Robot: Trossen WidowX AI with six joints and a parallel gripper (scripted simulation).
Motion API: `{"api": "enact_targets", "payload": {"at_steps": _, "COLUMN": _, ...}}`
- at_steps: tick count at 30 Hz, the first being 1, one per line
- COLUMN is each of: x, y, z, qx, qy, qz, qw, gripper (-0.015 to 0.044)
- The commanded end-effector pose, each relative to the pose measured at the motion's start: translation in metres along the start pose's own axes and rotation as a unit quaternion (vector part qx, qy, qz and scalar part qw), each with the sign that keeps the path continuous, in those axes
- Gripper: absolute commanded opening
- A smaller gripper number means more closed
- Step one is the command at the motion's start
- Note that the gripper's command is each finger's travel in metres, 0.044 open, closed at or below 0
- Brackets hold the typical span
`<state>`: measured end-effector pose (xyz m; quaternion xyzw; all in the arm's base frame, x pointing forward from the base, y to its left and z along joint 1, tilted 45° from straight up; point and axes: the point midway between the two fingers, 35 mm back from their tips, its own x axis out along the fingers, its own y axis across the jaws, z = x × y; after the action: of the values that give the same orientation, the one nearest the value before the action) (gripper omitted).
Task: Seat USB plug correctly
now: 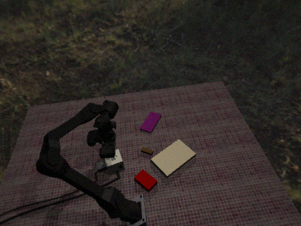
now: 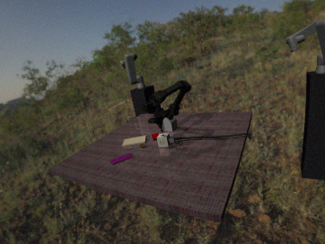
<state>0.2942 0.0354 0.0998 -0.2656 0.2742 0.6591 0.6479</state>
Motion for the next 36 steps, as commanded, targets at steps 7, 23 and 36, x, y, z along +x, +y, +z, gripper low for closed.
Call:
{"api": "enact_targets", "payload": {"at_steps": 7, "x": 0.0002, "y": -0.0001, "z": -0.0001, "qx": 0.133, "qy": 0.0, "qz": 0.0, "qw": 0.991, "gripper": 0.0}}
{"api": "enact_targets", "payload": {"at_steps": 23, "x": 0.0002, "y": -0.0001, "z": -0.0001, "qx": 0.336, "qy": 0.0, "qz": 0.0, "qw": 0.942, "gripper": 0.0}}
{"api": "enact_targets", "payload": {"at_steps": 36, "x": 0.0002, "y": -0.0001, "z": -0.0001, "qx": 0.491, "qy": 0.0, "qz": 0.0, "qw": 0.871, "gripper": 0.0}}
